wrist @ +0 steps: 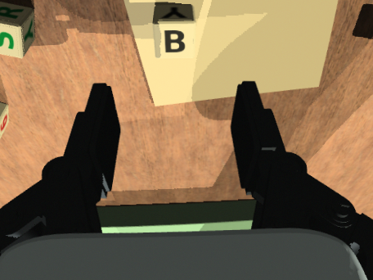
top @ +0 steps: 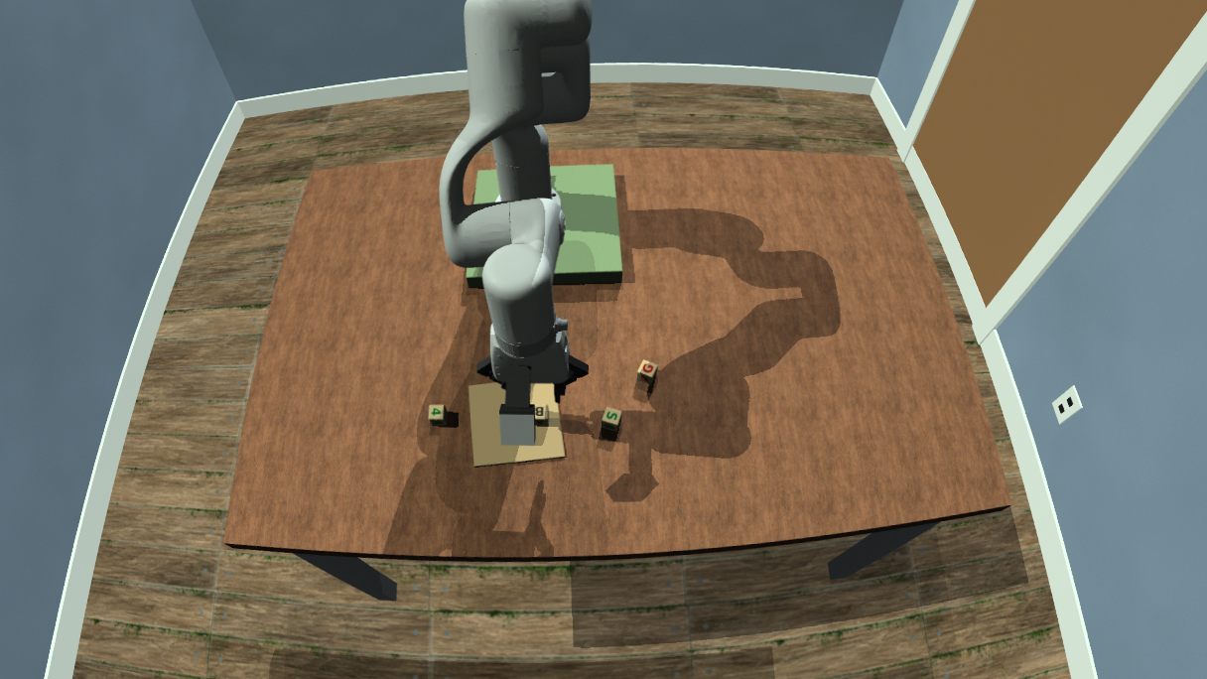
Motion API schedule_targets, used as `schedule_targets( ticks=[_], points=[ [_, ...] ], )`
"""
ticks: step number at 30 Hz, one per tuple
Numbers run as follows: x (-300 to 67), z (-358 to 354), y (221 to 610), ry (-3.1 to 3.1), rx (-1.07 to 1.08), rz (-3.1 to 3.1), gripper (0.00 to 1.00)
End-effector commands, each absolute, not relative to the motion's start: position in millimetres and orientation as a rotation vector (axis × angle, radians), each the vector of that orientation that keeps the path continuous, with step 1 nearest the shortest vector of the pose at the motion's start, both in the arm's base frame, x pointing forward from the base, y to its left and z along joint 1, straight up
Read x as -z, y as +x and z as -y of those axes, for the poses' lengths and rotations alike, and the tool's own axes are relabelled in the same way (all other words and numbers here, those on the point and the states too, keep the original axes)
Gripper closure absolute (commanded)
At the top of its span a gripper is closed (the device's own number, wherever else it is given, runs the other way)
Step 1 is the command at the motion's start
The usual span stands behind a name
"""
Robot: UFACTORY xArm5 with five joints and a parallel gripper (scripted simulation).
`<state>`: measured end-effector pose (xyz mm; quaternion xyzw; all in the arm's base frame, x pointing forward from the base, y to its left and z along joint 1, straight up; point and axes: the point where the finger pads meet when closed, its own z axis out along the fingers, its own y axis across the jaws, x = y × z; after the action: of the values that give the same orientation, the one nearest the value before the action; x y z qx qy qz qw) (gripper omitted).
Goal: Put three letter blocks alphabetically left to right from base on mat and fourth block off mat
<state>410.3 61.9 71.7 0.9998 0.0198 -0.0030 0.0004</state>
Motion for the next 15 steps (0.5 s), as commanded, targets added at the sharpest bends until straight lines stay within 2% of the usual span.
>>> schedule_targets(
  ticks=[1, 15],
  points=[
    [-70.7, -62.1, 411.5, 3.141, 0.004, -0.062, 0.37],
    [-52.8, -62.0, 411.4, 3.141, 0.004, -0.062, 0.37]
  ],
)
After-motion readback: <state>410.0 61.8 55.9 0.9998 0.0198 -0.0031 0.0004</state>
